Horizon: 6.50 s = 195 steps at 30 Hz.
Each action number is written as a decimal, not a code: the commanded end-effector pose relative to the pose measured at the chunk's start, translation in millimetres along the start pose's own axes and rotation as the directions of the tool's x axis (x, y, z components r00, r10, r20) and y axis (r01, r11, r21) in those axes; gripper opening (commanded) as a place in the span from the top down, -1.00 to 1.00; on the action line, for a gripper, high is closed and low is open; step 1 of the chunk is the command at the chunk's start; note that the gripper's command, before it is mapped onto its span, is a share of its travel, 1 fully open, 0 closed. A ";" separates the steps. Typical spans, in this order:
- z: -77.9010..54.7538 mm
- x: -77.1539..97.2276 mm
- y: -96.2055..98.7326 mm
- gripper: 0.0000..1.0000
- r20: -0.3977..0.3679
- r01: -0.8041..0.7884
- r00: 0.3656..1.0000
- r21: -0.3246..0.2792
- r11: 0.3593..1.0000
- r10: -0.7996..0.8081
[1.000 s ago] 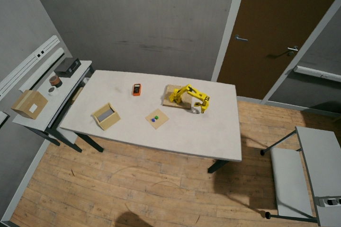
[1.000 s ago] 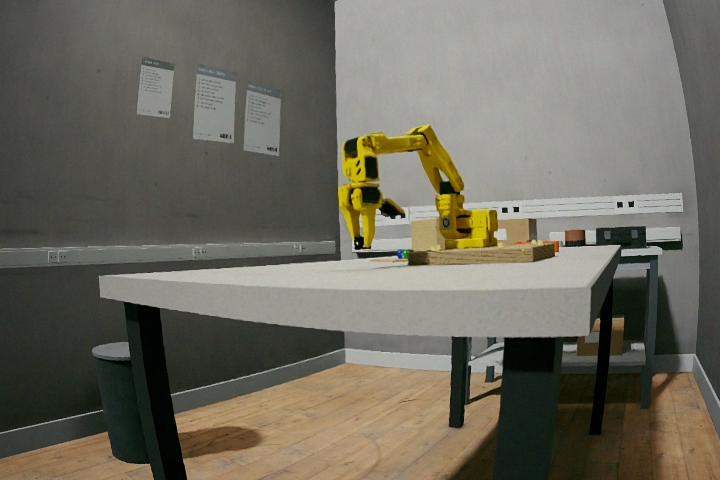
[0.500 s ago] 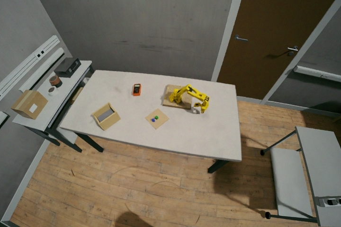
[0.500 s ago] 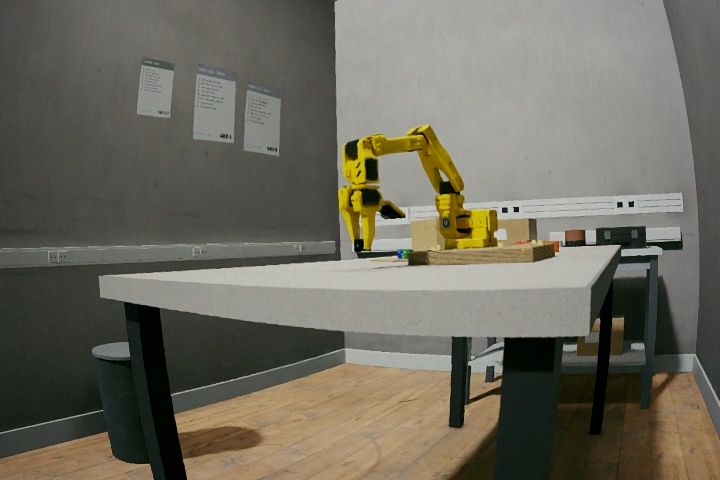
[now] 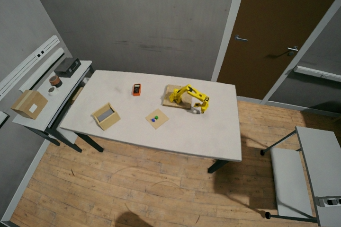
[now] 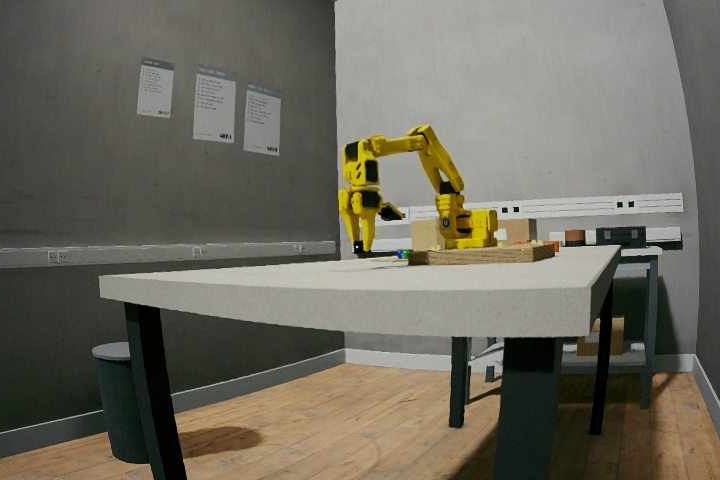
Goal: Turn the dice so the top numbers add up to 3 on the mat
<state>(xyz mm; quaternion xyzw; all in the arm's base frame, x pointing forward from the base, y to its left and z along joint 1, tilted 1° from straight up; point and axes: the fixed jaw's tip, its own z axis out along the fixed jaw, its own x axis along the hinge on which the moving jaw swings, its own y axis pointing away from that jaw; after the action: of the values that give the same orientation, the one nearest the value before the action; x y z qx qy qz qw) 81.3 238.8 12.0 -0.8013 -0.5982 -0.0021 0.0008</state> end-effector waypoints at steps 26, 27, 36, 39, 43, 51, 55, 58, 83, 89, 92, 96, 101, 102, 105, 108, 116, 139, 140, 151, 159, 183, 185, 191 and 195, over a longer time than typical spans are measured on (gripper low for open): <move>12.8 -1.9 1.4 1.00 0.009 0.003 1.000 0.001 1.000 -0.003; 12.8 -1.9 1.4 1.00 0.009 0.003 1.000 0.001 1.000 -0.003; 17.5 -2.0 1.4 1.00 0.009 0.003 1.000 0.001 1.000 -0.003; 18.7 -2.0 1.4 1.00 0.009 0.003 1.000 0.001 1.000 -0.003; 18.8 -2.0 1.4 1.00 0.009 0.003 1.000 0.001 1.000 -0.003; 22.2 -2.1 1.4 1.00 0.009 0.003 1.000 0.001 1.000 -0.003; 24.4 -2.1 1.4 1.00 0.009 0.003 1.000 0.001 1.000 -0.003; 24.8 -2.1 1.5 1.00 0.009 0.003 1.000 0.001 1.000 -0.003; 31.2 -2.2 1.5 1.00 0.009 0.003 1.000 0.001 1.000 -0.003; 32.0 -2.2 1.5 1.00 0.009 0.003 1.000 0.001 1.000 -0.003; 32.1 -2.2 1.5 1.00 0.009 0.003 1.000 0.001 1.000 -0.003; 32.1 -2.2 1.5 1.00 0.009 0.003 1.000 0.001 1.000 -0.003; 32.1 -2.2 1.5 0.91 0.009 0.003 1.000 0.001 1.000 -0.003; 32.1 -2.2 1.5 0.88 0.009 0.003 1.000 0.001 1.000 -0.003; 32.1 -2.2 1.5 0.81 0.009 0.003 1.000 0.001 1.000 -0.003; 32.1 -2.2 1.5 0.79 0.009 0.003 1.000 0.001 1.000 -0.003; 32.1 -2.2 1.5 0.78 0.009 0.003 1.000 0.001 1.000 -0.003; 32.1 -2.2 1.5 0.42 0.009 0.003 1.000 0.001 1.000 -0.003; 32.1 -2.2 1.5 0.42 0.009 0.003 1.000 0.001 1.000 -0.003; 28.7 -1.6 1.5 0.41 0.009 0.003 1.000 0.001 1.000 -0.003; 6.2 0.7 1.5 0.41 0.009 0.003 1.000 0.001 1.000 -0.003; -27.7 -1.3 1.5 0.41 0.009 0.003 1.000 0.001 1.000 -0.003; -27.7 -1.3 1.5 0.41 0.009 0.003 1.000 0.001 1.000 -0.003; -27.7 -1.3 1.5 0.41 0.009 0.003 1.000 0.001 1.000 -0.003; -27.7 -1.3 1.5 0.41 0.009 0.003 1.000 0.001 1.000 -0.003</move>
<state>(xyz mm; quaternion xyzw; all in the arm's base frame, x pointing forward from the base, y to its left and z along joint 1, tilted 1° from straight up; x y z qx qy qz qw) 80.6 236.1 34.3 -0.8013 -0.5982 0.0090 -0.0074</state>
